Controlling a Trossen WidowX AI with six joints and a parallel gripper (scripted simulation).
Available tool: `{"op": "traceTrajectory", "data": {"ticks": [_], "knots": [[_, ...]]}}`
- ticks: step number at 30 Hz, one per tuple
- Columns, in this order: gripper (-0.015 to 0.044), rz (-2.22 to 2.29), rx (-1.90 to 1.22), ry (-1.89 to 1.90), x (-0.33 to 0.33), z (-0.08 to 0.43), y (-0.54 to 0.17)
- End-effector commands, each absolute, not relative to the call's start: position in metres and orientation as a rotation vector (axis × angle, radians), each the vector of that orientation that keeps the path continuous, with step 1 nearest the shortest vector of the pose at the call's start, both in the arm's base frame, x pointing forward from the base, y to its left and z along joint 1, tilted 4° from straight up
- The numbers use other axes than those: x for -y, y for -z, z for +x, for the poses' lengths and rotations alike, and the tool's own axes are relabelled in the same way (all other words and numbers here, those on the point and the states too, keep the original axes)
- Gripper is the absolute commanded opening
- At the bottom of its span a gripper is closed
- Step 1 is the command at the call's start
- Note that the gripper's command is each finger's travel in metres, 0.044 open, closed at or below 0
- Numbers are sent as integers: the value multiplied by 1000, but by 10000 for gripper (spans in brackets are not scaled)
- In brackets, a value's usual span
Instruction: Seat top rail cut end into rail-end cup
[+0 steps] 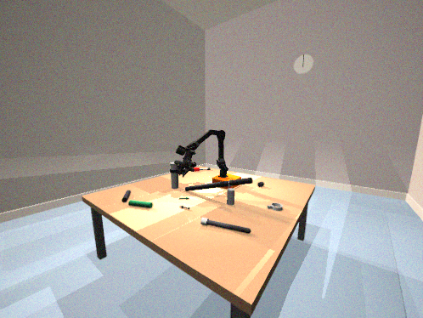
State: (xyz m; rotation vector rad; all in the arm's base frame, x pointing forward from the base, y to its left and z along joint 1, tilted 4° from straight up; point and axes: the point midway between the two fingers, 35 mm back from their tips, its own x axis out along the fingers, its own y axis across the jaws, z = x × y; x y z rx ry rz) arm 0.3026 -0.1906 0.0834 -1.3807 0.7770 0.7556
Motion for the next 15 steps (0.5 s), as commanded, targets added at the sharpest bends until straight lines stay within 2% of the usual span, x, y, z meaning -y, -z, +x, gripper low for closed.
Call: {"op": "traceTrajectory", "data": {"ticks": [1, 11, 15], "knots": [[184, -1380, -777, -755, 191, 303, -83], [440, -1376, -781, -750, 172, 304, -104], [440, -1373, -784, -745, 157, 303, -119]]}}
